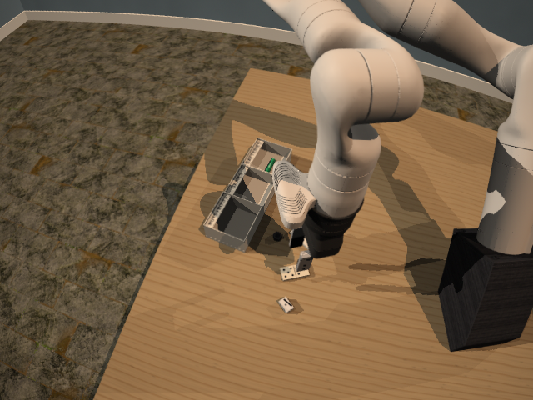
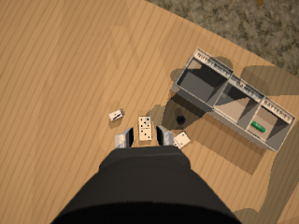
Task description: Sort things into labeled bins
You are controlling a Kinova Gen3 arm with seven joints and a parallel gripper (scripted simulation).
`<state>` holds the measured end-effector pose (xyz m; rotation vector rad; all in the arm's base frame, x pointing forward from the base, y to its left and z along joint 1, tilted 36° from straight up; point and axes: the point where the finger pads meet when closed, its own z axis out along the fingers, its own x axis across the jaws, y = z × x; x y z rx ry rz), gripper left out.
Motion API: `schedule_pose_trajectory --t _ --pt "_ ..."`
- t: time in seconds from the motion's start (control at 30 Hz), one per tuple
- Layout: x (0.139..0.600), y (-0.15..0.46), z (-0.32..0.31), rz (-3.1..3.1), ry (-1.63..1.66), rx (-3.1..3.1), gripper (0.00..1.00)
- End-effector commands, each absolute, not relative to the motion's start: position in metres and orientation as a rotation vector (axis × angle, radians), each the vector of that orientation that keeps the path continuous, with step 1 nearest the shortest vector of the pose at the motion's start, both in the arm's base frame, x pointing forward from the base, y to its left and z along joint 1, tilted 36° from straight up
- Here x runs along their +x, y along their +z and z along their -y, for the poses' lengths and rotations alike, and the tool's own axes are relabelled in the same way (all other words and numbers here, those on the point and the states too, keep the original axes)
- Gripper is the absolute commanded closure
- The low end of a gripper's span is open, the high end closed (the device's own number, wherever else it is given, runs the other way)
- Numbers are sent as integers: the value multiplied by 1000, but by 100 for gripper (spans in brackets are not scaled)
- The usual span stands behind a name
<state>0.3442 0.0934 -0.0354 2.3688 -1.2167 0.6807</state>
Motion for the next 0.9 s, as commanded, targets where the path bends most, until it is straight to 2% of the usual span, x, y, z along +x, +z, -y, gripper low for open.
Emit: schedule_pose_trajectory --t 0.0,0.87 --pt "345 -35 -94 1218 682 2369 21" --pt "348 -48 -85 1218 682 2369 21"
